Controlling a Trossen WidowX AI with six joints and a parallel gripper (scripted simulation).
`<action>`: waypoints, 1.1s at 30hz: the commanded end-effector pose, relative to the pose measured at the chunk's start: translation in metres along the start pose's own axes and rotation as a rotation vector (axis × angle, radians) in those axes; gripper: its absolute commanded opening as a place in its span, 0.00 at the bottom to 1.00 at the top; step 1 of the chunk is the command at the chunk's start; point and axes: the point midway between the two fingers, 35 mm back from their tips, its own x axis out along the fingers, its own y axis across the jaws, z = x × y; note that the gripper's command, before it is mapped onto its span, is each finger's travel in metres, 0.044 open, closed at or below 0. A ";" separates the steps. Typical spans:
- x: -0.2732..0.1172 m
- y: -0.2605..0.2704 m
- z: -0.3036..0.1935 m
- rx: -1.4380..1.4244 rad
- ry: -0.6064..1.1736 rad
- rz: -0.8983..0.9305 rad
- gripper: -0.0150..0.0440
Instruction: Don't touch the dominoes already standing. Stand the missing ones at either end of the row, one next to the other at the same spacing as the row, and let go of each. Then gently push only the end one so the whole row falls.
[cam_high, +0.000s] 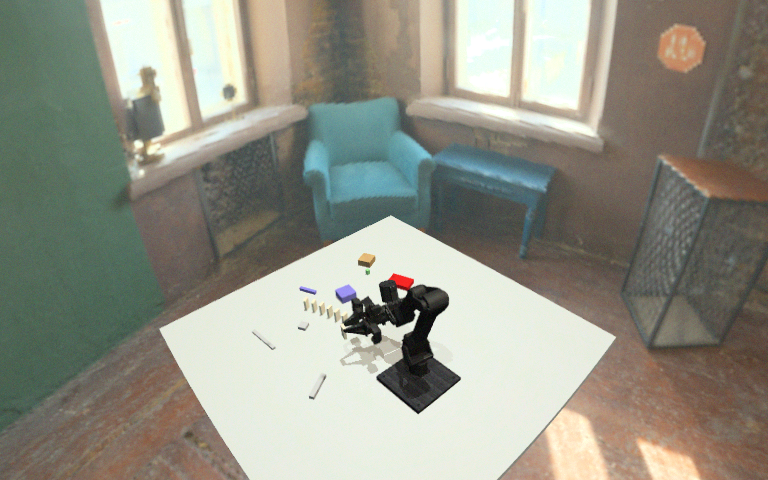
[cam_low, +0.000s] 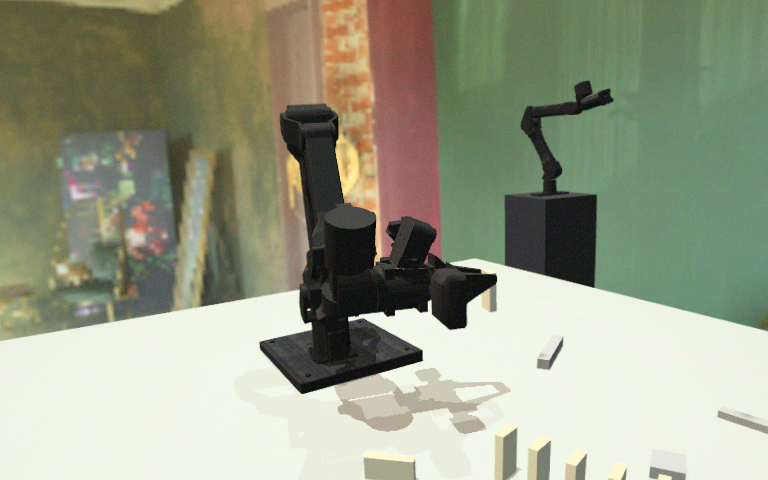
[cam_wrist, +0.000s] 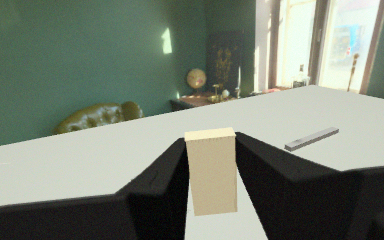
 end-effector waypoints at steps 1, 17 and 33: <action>0.000 -0.002 -0.006 -0.001 0.000 0.001 0.44; 0.002 -0.009 -0.033 -0.007 0.005 -0.002 0.44; 0.003 -0.010 -0.061 -0.012 0.011 -0.004 0.44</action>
